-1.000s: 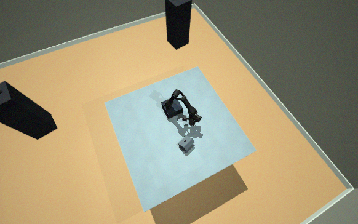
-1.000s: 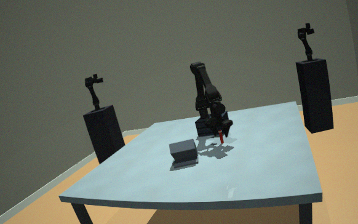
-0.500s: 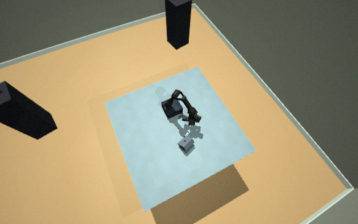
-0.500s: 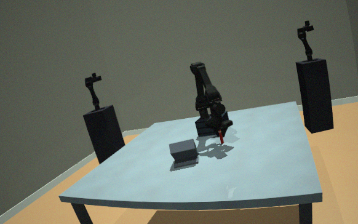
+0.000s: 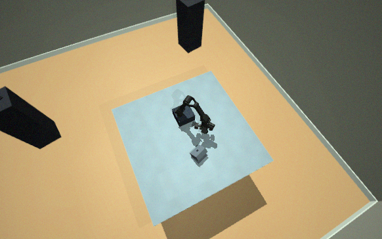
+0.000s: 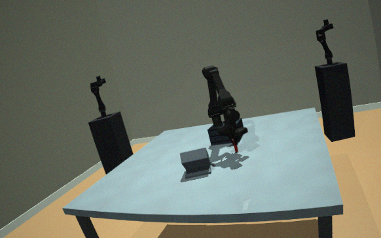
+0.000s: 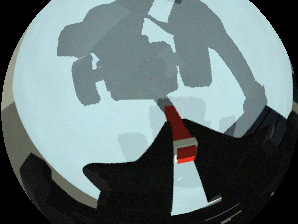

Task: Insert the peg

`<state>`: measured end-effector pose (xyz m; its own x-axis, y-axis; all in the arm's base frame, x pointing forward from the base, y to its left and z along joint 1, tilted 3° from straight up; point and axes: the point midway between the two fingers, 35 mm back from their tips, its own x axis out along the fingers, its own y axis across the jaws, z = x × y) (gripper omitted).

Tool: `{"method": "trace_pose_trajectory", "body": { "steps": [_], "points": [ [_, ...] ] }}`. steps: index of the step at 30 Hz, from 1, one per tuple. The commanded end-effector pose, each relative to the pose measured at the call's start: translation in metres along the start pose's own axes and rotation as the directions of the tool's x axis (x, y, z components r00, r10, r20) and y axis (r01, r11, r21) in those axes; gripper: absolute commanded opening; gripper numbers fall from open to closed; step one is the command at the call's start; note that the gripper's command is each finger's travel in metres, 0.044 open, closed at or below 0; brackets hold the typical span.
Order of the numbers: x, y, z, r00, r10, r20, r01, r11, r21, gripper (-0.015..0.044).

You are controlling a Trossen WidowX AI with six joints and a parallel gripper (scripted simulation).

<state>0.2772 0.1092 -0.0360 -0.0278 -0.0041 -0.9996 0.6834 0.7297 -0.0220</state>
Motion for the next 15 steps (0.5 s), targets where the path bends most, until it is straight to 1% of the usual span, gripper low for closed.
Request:
{"method": "trace_pose_trajectory", "body": {
  "steps": [1, 10, 15],
  "points": [
    [-0.012, 0.003, 0.001, 1.0, 0.007, 0.002, -0.007, 1.0, 0.001, 0.0],
    [-0.063, 0.002, 0.002, 1.0, 0.004, -0.003, -0.003, 1.0, 0.005, 0.0],
    [-0.078, 0.001, 0.003, 1.0, 0.003, -0.004, -0.002, 1.0, 0.007, 0.0]
  ]
}}
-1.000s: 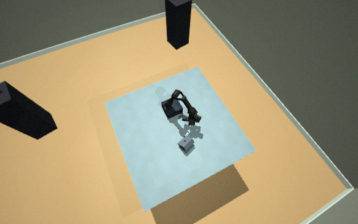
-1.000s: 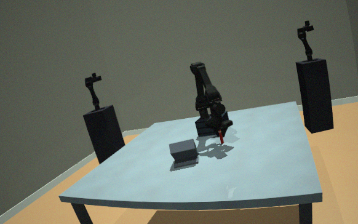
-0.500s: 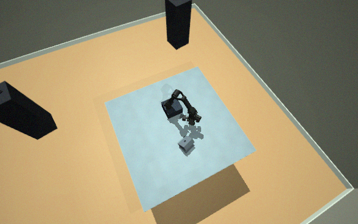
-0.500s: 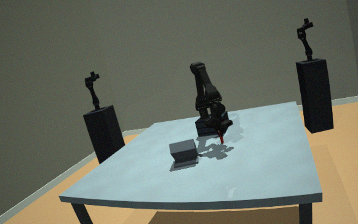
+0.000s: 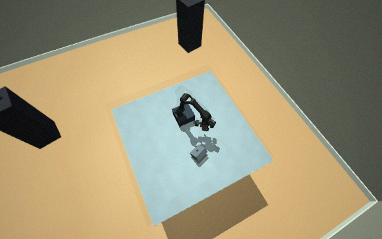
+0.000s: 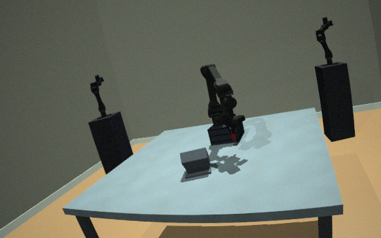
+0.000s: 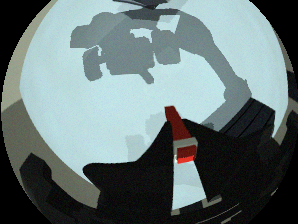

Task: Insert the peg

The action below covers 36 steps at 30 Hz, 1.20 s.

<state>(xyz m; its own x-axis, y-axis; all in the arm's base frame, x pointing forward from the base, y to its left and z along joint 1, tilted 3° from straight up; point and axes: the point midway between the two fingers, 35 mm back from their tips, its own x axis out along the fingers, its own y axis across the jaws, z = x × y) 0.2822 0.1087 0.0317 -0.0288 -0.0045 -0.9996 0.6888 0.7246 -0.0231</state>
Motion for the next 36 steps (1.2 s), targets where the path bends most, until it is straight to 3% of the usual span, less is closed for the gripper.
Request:
{"method": "trace_pose_trajectory", "body": {
  "steps": [1, 36],
  "points": [
    [-0.01, 0.0, 0.0, 1.0, 0.003, -0.004, -0.003, 1.0, -0.001, 0.0],
    [-0.016, -0.011, 0.04, 0.989, 0.147, 0.011, -0.147, 0.978, 0.147, 0.0]
  ]
}}
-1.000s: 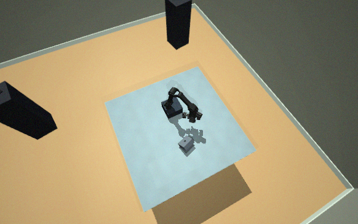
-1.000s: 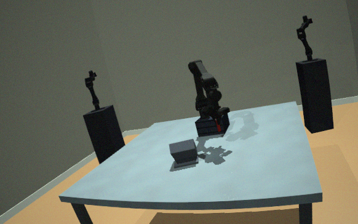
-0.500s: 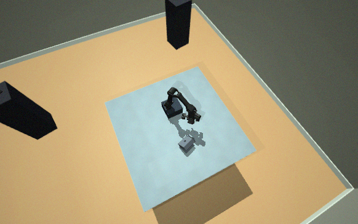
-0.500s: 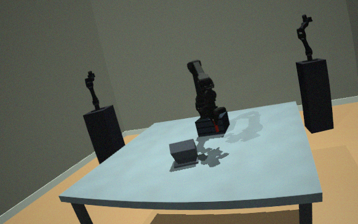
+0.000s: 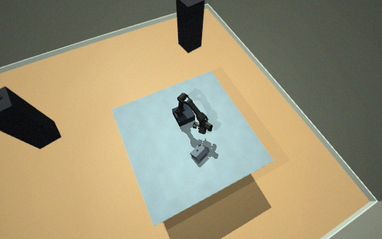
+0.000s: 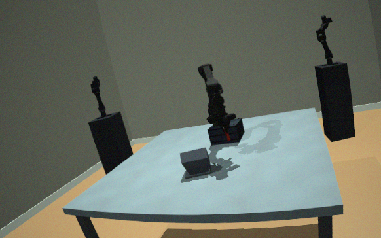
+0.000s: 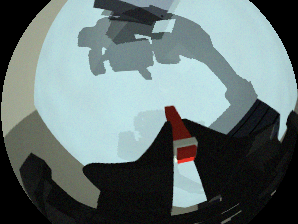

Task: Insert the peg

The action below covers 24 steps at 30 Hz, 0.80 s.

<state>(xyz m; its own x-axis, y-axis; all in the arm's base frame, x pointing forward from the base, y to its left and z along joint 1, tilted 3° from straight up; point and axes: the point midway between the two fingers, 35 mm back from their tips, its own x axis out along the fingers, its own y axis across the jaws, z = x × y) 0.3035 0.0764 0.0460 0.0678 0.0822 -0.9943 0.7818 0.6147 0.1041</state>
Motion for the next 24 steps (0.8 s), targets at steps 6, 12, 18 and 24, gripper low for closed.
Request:
{"method": "trace_pose_trajectory", "body": {
  "steps": [6, 12, 18, 24],
  "points": [
    [-0.003, -0.003, 0.011, 0.999, 0.045, 0.002, -0.045, 0.998, 0.033, 0.0],
    [-0.005, -0.004, 0.018, 0.997, 0.072, 0.008, -0.072, 0.996, 0.059, 0.0],
    [-0.007, -0.006, 0.026, 0.995, 0.098, 0.014, -0.099, 0.992, 0.084, 0.0],
    [-0.009, -0.008, 0.033, 0.992, 0.124, 0.023, -0.126, 0.986, 0.109, 0.0]
  ]
}}
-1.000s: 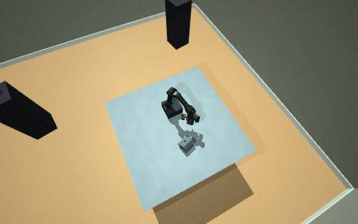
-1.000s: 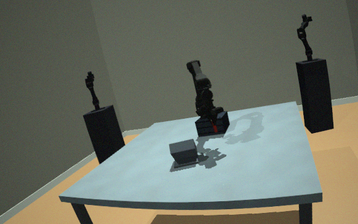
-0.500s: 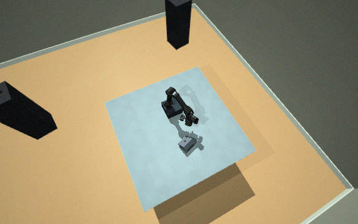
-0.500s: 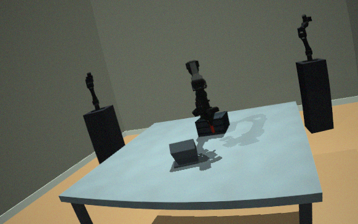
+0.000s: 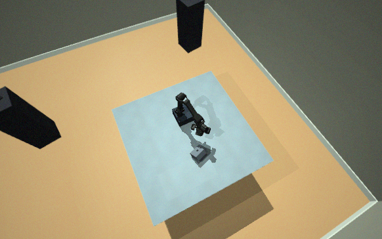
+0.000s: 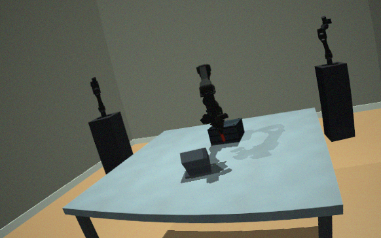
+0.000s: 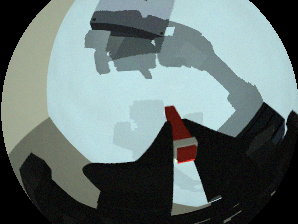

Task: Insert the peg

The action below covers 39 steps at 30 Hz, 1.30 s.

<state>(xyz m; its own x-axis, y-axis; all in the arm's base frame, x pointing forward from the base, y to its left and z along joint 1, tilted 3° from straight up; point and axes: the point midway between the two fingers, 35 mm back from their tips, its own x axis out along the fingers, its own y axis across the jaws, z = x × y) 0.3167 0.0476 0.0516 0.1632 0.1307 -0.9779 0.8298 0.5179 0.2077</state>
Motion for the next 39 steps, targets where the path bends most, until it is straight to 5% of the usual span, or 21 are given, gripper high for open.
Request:
{"method": "trace_pose_trajectory", "body": {
  "steps": [1, 39],
  "points": [
    [-0.002, -0.001, 0.004, 1.0, 0.023, 0.001, -0.023, 1.0, 0.01, 0.0],
    [-0.019, -0.014, 0.053, 0.98, 0.185, 0.07, -0.193, 0.969, 0.151, 0.0]
  ]
}}
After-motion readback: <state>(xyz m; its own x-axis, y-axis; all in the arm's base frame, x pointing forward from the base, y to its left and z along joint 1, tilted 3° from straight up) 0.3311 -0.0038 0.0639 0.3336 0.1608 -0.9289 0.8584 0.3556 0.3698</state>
